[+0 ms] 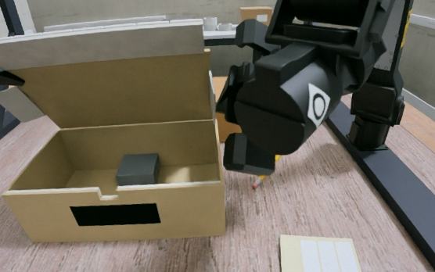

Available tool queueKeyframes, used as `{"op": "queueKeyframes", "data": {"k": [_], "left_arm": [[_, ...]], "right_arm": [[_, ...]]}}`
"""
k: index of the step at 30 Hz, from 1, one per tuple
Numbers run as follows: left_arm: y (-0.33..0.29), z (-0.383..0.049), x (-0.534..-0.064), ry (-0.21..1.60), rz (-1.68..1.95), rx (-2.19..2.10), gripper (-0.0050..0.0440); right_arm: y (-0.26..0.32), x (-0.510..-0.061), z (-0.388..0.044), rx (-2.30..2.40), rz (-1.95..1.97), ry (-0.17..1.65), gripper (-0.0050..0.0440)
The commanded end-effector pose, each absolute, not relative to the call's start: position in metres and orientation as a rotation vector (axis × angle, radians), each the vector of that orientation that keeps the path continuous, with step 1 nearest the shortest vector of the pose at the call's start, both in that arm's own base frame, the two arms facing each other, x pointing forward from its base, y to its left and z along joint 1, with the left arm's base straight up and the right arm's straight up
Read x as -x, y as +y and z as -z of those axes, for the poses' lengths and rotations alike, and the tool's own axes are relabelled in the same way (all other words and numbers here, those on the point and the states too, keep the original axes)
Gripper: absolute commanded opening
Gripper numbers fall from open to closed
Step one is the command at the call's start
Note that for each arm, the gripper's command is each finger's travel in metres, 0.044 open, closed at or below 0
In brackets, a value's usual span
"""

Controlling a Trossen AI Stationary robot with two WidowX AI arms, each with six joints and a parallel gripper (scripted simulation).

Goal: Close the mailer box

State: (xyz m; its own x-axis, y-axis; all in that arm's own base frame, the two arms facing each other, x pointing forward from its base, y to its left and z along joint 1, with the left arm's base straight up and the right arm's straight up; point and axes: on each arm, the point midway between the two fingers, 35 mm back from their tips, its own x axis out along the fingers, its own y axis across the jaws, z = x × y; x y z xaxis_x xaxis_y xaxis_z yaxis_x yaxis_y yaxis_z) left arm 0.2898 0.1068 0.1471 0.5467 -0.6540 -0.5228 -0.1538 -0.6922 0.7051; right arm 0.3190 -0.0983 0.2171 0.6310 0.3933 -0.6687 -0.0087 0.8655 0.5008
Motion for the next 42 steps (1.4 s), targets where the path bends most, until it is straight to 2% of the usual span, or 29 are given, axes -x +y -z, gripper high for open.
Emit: {"op": "queueKeyframes", "data": {"k": [1, 19, 37, 38, 42], "left_arm": [[0.108, -0.157, -0.298, -0.665, 1.052, -2.22, -0.005], [0.111, -0.156, -0.309, -0.665, 1.052, -2.221, -0.005], [0.094, -0.163, -0.253, -0.659, 1.061, -2.222, -0.005], [0.096, -0.164, -0.253, -0.658, 1.062, -2.222, 0.0], [0.101, -0.166, -0.252, -0.658, 1.062, -2.222, 0.0]], "right_arm": [[-0.098, -0.32, -0.226, -0.464, -0.241, 0.839, -0.005], [-0.098, -0.32, -0.226, -0.464, -0.241, 0.839, -0.005], [-0.098, -0.32, -0.226, -0.464, -0.241, 0.839, -0.005], [-0.098, -0.32, -0.226, -0.464, -0.241, 0.839, -0.005], [-0.098, -0.32, -0.226, -0.464, -0.241, 0.839, -0.005]]}}
